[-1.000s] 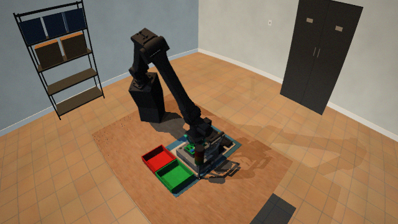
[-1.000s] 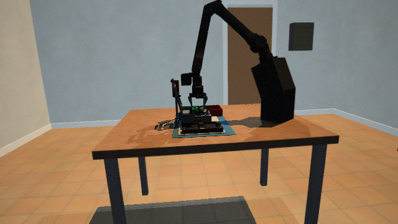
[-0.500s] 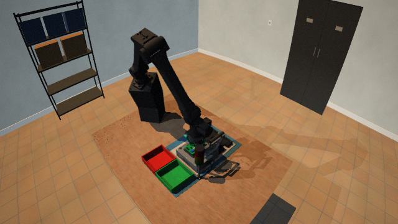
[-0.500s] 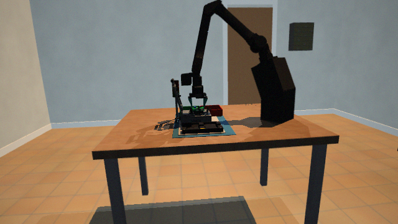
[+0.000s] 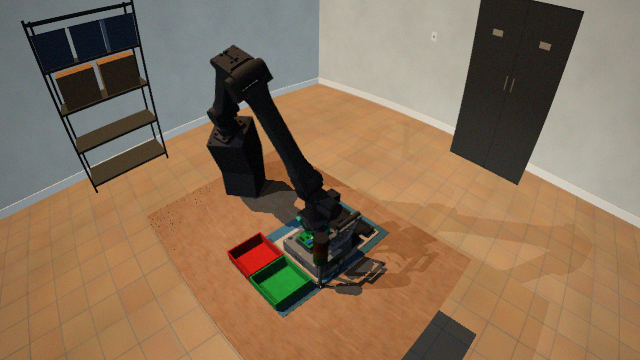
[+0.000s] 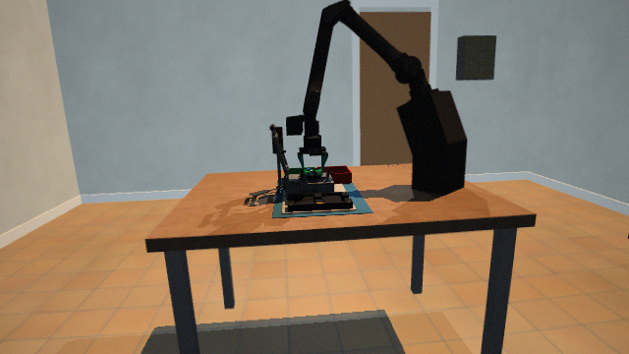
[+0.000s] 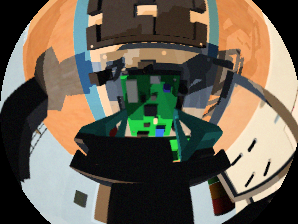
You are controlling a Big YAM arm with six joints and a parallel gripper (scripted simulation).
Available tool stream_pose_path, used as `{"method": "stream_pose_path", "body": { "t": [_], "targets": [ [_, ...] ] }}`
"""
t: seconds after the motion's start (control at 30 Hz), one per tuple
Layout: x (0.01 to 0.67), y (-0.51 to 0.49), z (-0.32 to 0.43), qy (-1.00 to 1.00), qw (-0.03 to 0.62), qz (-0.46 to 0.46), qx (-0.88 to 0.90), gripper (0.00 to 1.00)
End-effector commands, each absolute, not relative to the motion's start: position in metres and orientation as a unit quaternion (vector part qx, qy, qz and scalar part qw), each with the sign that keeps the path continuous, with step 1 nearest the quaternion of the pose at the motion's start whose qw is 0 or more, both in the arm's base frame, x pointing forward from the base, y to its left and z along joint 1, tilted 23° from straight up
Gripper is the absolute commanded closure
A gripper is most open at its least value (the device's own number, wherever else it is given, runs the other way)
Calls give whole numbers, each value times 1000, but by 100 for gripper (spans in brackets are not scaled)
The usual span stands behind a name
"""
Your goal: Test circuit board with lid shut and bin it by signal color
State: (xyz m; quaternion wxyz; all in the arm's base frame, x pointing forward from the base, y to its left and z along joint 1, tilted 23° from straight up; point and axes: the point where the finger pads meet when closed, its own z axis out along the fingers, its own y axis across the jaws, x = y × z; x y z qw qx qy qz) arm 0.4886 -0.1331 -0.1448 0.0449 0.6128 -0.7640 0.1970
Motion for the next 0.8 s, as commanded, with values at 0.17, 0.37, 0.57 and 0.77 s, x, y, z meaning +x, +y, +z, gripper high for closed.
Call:
{"method": "stream_pose_path", "body": {
  "t": [0.17,0.37,0.57,0.77],
  "targets": [
    [491,-141,-145,-766,42,199,610,28],
    [495,-142,-145,-766,40,201,610,28],
    [494,-142,-149,-766,41,200,610,28],
    [495,-142,-149,-766,41,200,610,28]
  ]
}}
